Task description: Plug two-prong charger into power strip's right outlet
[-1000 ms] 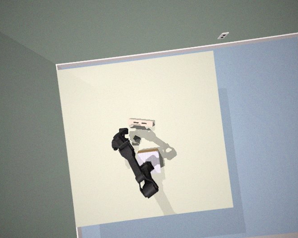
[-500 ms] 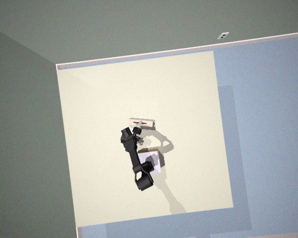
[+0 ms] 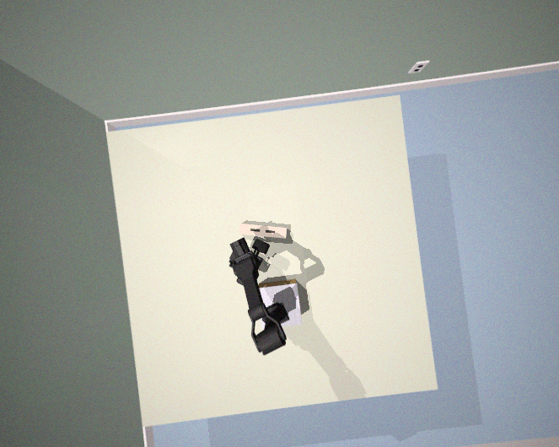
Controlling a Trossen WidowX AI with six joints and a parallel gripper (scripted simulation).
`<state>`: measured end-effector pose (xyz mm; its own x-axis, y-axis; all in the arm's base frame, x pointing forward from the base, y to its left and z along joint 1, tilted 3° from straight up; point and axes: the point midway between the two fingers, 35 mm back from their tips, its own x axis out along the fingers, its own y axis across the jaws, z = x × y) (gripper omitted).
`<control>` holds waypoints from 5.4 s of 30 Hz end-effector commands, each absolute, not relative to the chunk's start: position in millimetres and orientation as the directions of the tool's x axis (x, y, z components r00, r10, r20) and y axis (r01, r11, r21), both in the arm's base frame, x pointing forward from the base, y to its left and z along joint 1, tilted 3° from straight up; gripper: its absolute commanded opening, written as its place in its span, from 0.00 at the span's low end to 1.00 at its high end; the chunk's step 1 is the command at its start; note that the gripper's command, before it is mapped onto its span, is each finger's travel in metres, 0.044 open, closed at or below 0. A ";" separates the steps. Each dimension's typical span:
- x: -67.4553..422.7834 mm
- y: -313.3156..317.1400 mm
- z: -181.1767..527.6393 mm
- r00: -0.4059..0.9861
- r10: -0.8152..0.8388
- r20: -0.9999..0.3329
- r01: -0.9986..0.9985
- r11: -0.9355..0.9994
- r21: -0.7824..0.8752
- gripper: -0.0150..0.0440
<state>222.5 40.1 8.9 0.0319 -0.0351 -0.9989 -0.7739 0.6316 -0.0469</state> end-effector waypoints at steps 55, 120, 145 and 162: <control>225.3 40.4 -43.8 0.029 -0.036 -0.999 -0.773 0.633 -0.045 0.35; 217.8 5.7 -23.2 0.013 0.011 -1.000 -0.060 0.998 0.010 0.25; 221.9 -9.8 -35.0 0.012 0.033 -0.999 0.274 0.961 0.035 0.25; 241.9 -18.6 -33.9 0.013 0.034 -0.999 0.302 0.953 0.037 0.25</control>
